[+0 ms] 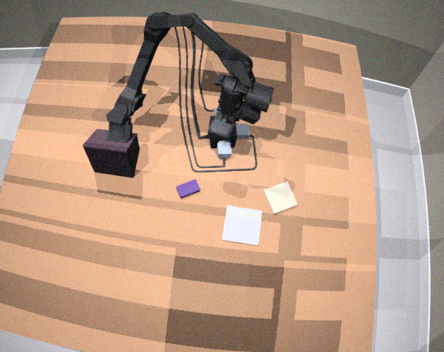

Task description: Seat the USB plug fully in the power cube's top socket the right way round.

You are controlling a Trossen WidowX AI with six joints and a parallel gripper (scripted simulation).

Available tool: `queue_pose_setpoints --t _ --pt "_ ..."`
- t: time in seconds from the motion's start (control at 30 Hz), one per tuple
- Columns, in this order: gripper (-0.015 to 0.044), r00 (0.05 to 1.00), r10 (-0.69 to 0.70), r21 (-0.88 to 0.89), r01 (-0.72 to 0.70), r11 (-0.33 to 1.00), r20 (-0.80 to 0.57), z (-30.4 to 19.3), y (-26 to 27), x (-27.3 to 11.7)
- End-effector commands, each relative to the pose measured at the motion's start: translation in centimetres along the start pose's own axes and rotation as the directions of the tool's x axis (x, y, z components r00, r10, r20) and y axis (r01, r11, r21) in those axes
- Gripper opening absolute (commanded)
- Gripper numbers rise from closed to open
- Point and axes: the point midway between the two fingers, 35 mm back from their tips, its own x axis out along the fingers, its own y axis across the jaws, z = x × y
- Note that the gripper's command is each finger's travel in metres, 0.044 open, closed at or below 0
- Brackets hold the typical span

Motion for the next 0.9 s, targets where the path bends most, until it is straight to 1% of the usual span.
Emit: queue_pose_setpoints --t 0.0,0.2,0.43,0.87 --pt "0.0000 1.000 -0.001 0.100 0.001 0.995 -0.001 -0.01 0.01 0.06" --pt "0.0000 1.000 -0.001 0.254 0.001 0.967 -0.001 -0.01 0.01 0.06" --pt "0.0000 1.000 -0.001 0.426 0.001 0.905 -0.001 -0.01 0.01 0.06" --pt "0.0000 1.000 -0.001 0.704 0.001 0.710 -0.001 -0.01 0.01 0.07"
